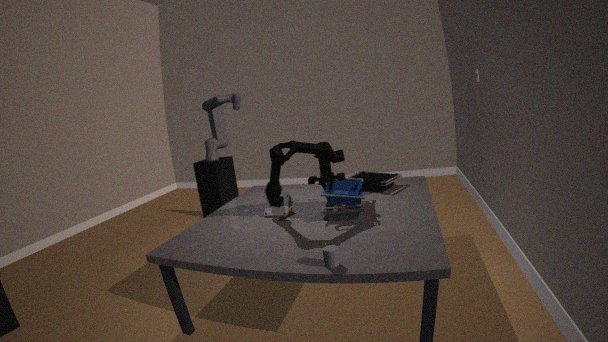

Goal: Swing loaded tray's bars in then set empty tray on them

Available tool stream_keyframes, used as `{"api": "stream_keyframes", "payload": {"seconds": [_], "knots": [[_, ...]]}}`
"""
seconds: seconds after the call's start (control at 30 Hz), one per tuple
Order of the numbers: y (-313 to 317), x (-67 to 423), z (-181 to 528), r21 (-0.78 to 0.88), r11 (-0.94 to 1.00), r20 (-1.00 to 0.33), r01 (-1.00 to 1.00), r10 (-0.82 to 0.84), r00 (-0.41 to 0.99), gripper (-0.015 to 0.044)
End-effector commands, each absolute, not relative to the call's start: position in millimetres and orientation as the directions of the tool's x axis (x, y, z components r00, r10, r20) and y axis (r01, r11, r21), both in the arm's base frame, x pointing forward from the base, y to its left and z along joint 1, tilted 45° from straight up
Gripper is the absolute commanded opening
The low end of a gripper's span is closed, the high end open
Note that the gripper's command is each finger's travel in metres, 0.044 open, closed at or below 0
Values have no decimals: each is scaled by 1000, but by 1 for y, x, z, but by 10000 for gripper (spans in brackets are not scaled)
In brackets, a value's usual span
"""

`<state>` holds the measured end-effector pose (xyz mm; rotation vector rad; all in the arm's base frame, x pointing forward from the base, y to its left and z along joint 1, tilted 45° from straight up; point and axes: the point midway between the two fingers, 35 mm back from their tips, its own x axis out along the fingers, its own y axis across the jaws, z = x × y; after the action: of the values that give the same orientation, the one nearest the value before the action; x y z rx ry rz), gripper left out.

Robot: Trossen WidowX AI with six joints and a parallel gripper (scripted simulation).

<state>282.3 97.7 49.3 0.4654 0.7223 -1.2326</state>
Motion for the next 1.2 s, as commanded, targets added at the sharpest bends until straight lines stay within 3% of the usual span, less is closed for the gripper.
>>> {"api": "stream_keyframes", "payload": {"seconds": [0.0,1.17], "knots": [[91,281,49,-66,262,-714,963,-687,138,0],[82,281,44,-66,262,-713,963,-687,138,0]]}}
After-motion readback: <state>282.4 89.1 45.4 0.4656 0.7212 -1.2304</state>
